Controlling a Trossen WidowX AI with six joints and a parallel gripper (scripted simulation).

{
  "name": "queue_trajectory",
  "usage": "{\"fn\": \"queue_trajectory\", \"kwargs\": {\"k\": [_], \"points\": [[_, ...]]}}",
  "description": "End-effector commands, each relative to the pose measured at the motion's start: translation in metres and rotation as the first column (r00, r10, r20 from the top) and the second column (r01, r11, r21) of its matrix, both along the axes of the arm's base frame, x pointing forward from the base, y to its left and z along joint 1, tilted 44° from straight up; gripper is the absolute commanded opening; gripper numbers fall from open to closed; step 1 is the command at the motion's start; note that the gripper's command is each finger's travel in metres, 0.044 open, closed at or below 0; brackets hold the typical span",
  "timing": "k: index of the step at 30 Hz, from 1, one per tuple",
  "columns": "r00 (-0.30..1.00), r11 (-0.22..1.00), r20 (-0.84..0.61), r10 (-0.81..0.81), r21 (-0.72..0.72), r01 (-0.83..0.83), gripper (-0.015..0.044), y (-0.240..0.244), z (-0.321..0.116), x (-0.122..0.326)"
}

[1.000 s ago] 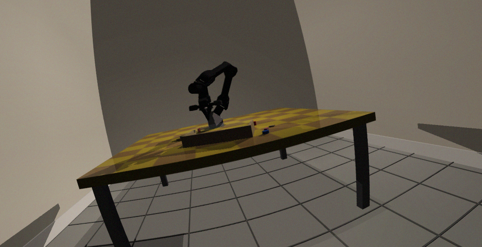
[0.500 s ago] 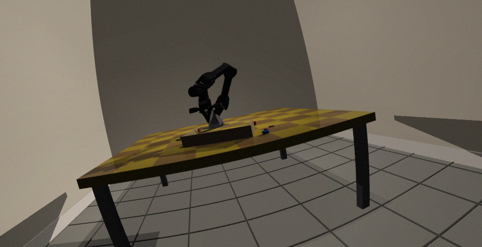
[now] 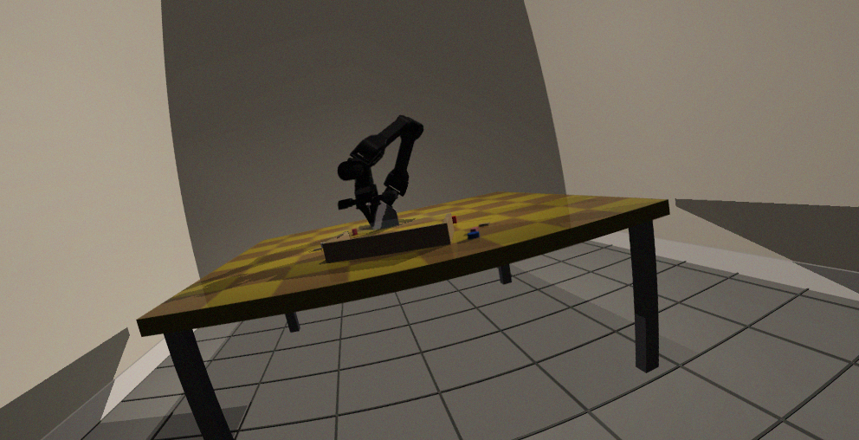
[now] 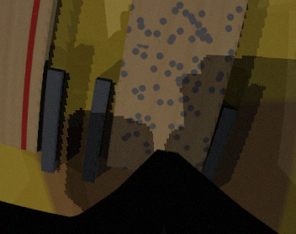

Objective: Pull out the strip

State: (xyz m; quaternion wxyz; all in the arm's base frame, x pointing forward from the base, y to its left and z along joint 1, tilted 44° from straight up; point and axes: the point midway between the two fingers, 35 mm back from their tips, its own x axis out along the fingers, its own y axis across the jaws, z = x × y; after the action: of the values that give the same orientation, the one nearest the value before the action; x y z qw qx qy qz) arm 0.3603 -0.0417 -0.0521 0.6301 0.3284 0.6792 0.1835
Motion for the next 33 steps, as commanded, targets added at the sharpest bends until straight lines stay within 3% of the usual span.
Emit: {"fn": "queue_trajectory", "kwargs": {"k": [1, 33], "points": [[1.0, 1.0, -0.012, -0.004, 0.009, 0.004, 0.0, 0.006, -0.008, -0.002], [1.0, 1.0, -0.012, -0.004, 0.011, 0.004, 0.0, 0.025, -0.028, -0.002]]}}
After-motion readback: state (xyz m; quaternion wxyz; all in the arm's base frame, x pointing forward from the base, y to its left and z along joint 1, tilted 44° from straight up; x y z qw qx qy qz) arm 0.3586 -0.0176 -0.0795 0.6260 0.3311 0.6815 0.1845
